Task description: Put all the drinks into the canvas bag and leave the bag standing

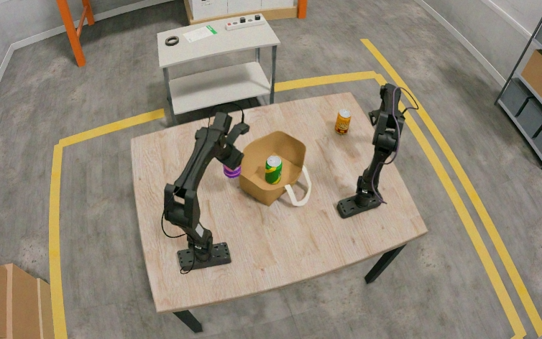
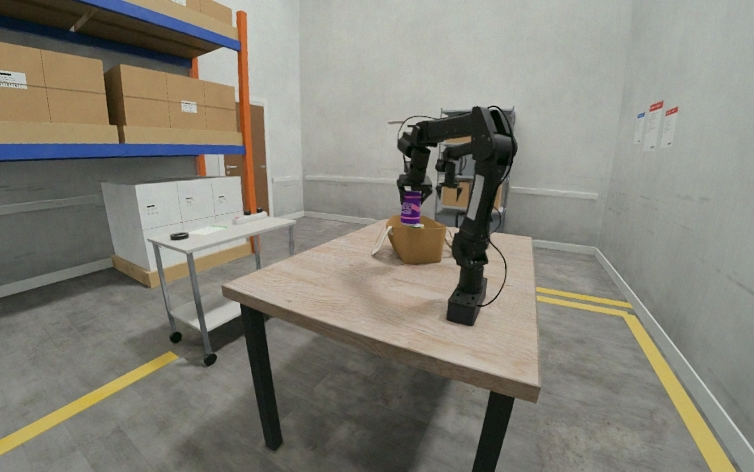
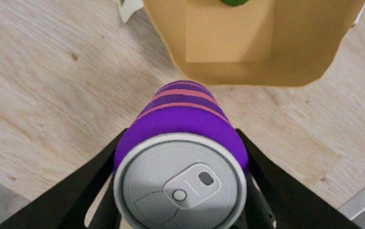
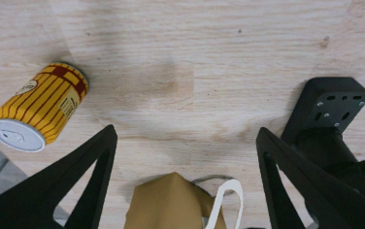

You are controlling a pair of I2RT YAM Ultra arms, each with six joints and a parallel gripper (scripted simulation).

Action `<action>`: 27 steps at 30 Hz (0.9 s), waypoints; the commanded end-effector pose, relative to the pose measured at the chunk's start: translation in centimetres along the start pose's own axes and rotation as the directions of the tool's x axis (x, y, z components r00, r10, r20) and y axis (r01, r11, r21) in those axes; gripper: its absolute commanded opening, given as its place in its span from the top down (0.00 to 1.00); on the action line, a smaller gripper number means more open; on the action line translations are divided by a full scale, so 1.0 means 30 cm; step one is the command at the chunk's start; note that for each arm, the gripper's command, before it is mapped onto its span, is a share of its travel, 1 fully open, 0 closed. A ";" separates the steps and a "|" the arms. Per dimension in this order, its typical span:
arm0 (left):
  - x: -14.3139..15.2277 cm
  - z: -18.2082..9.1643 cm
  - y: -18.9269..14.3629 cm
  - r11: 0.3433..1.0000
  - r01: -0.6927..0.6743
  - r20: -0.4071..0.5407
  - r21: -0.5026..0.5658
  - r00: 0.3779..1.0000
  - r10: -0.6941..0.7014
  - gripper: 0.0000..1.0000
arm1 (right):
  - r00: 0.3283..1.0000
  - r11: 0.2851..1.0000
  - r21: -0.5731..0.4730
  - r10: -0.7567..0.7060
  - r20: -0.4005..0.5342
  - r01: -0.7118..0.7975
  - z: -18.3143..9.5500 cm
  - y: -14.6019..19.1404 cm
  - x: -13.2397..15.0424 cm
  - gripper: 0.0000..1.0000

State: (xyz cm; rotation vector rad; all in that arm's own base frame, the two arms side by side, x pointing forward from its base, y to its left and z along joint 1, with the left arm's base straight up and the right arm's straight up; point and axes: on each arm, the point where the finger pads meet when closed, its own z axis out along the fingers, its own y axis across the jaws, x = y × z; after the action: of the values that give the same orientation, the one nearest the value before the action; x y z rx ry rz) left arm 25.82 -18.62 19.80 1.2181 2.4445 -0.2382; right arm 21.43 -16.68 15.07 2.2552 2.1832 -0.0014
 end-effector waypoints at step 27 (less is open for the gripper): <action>-0.264 -0.030 -0.112 1.000 -0.012 0.156 -0.027 0.988 0.016 0.30 | 1.000 1.000 0.000 0.008 0.016 -0.008 -0.012 0.012 -0.023 0.00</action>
State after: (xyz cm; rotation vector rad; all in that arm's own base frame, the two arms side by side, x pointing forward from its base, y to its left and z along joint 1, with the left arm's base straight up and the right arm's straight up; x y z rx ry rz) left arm 25.20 -24.24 19.79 1.2406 2.4339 -0.2496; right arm 21.43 -16.68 15.07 2.2552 2.1832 -0.0014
